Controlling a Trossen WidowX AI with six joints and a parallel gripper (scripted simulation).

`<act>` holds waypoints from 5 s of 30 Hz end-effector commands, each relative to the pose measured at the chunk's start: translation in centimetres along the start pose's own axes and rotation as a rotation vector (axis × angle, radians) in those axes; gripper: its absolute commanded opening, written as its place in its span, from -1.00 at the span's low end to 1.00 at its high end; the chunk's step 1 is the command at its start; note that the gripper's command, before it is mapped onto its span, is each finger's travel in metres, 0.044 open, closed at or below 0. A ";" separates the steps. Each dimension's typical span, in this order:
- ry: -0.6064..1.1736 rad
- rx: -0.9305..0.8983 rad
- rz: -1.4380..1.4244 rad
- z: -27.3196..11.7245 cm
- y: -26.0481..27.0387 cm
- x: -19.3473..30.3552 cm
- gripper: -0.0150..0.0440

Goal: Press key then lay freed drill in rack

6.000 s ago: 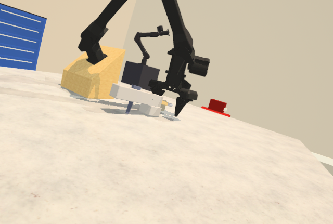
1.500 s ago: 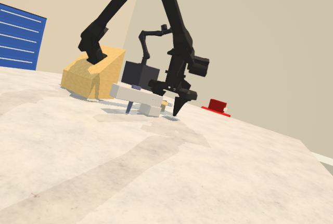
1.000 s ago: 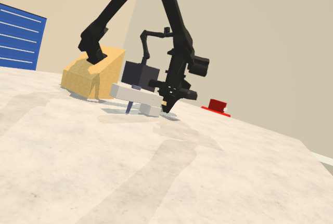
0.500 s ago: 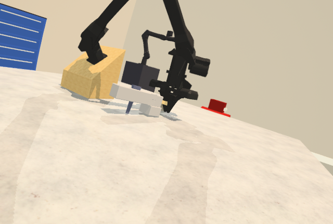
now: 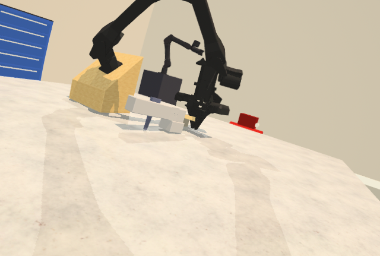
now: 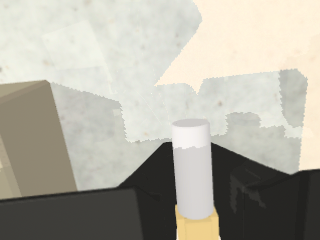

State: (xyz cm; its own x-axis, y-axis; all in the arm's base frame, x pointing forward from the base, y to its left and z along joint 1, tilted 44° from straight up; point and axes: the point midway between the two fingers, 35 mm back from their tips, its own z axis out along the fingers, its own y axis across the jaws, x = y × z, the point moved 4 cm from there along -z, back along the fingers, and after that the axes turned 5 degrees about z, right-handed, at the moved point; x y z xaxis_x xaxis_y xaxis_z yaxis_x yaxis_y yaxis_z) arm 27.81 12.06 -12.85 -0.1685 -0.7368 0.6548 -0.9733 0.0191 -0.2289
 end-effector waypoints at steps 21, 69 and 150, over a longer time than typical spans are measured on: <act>-0.002 -0.004 0.001 0.2 0.4 -3.1 -0.49; -0.004 -0.004 0.001 -2.6 0.3 -3.8 -0.49; -0.006 -0.007 -0.001 -1.8 8.1 -4.5 -0.49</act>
State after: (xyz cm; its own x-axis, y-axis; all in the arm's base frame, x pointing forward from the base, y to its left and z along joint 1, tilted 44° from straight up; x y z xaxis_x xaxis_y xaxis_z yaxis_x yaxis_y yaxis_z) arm 20.34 17.09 -16.11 -0.1704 -0.7439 0.6462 -0.9741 0.0284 -0.2242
